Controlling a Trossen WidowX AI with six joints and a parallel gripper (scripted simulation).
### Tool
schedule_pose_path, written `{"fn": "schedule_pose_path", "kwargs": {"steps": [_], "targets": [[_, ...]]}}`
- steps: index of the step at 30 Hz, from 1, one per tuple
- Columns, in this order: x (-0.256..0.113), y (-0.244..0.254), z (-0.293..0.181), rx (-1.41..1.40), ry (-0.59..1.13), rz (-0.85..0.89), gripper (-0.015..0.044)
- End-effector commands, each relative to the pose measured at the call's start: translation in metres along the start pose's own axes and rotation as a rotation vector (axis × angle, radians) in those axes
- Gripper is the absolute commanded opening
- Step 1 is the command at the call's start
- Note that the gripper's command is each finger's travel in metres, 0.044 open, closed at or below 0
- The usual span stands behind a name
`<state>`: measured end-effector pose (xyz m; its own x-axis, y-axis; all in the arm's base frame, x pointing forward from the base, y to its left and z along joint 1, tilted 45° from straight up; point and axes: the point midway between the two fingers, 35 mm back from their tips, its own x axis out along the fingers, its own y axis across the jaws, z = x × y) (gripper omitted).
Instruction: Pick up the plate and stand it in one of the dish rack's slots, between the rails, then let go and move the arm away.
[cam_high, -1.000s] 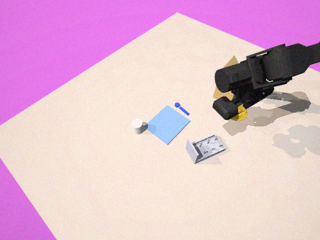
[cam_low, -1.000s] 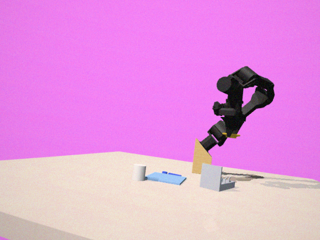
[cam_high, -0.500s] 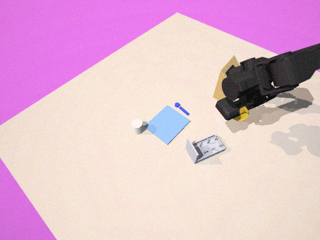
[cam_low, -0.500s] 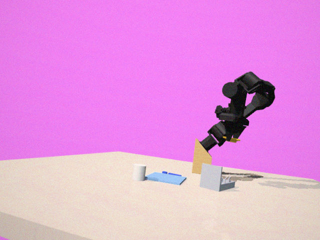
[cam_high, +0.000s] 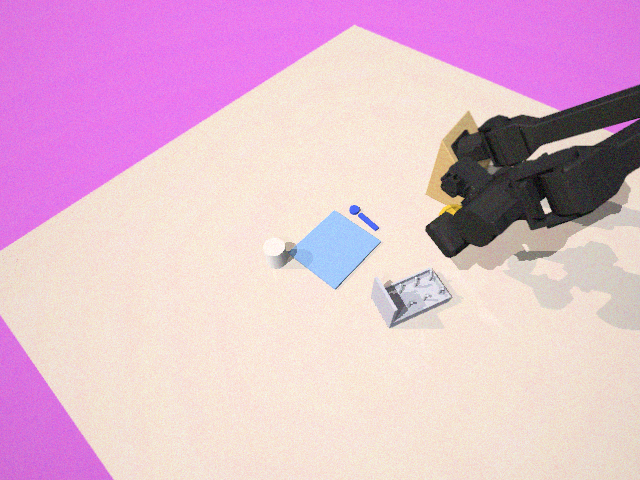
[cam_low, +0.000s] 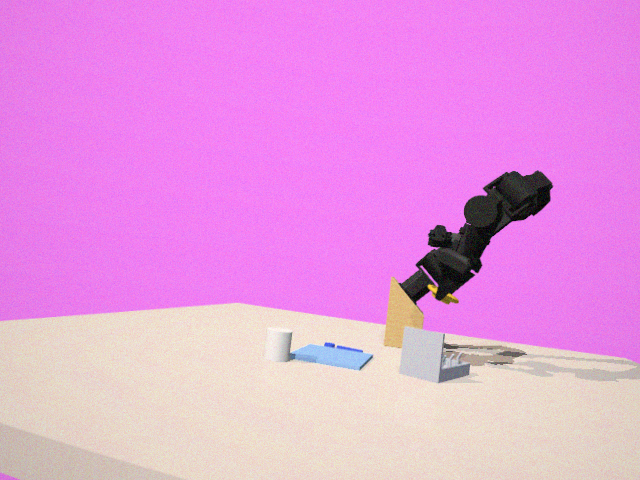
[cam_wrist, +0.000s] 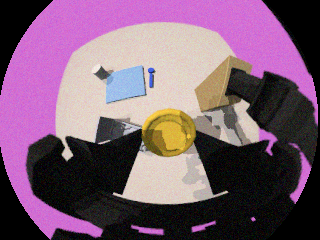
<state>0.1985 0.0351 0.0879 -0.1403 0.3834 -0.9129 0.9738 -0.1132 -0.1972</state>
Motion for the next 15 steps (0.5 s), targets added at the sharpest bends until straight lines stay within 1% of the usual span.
{"fn": "schedule_pose_path", "kwargs": {"steps": [1,15], "targets": [[0.010,0.001,0.004,-0.059,-0.100,0.026,0.0000],[0.036,0.010,0.011,-0.248,-0.376,0.124,0.0000]]}}
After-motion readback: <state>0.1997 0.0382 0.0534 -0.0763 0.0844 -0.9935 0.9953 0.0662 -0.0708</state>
